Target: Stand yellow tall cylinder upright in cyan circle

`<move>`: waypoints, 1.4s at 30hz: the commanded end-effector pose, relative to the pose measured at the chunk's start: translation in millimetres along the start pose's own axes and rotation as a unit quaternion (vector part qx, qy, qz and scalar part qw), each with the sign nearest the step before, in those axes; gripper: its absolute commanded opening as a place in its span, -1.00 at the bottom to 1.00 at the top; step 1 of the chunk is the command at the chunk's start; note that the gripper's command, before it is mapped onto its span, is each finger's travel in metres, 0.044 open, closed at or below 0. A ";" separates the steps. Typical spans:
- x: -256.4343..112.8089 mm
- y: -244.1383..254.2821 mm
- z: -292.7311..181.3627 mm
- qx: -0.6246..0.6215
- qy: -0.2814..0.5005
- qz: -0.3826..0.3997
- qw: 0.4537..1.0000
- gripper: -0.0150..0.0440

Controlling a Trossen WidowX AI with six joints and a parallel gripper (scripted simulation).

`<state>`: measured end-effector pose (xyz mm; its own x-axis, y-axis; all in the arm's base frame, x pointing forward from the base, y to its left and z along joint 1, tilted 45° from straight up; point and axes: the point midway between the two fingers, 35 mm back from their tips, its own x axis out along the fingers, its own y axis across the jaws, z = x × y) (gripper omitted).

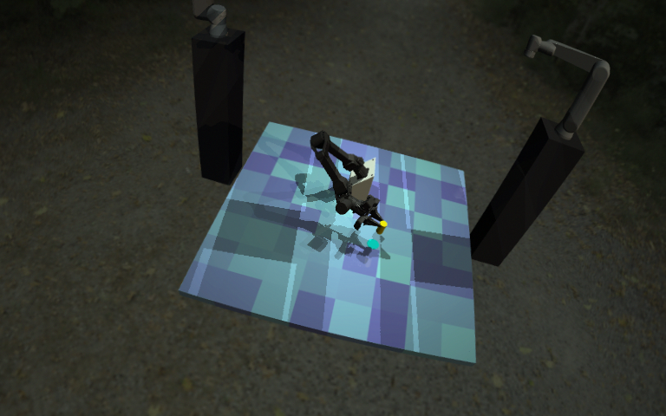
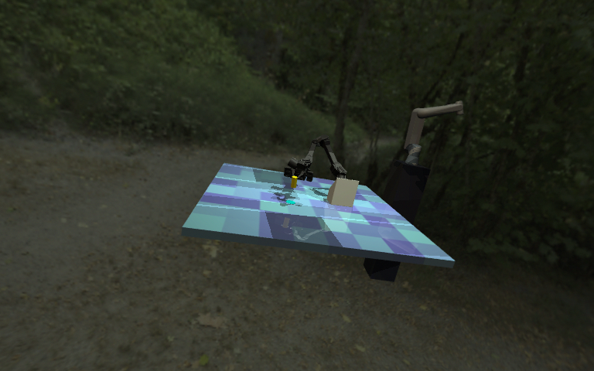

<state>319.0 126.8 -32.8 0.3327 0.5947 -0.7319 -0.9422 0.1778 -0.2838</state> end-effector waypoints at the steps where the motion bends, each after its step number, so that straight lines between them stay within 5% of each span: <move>1: -3.8 2.7 2.0 -0.010 -0.013 -0.004 1.000 -0.14; 23: -7.5 2.8 3.0 -0.020 -0.026 -0.011 0.999 -0.14; 42: 3.3 -0.9 -75.2 -0.020 -0.024 -0.010 0.999 -0.14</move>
<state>320.3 76.0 -75.5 0.3434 0.6229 -0.7029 -0.9357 0.1621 -0.3134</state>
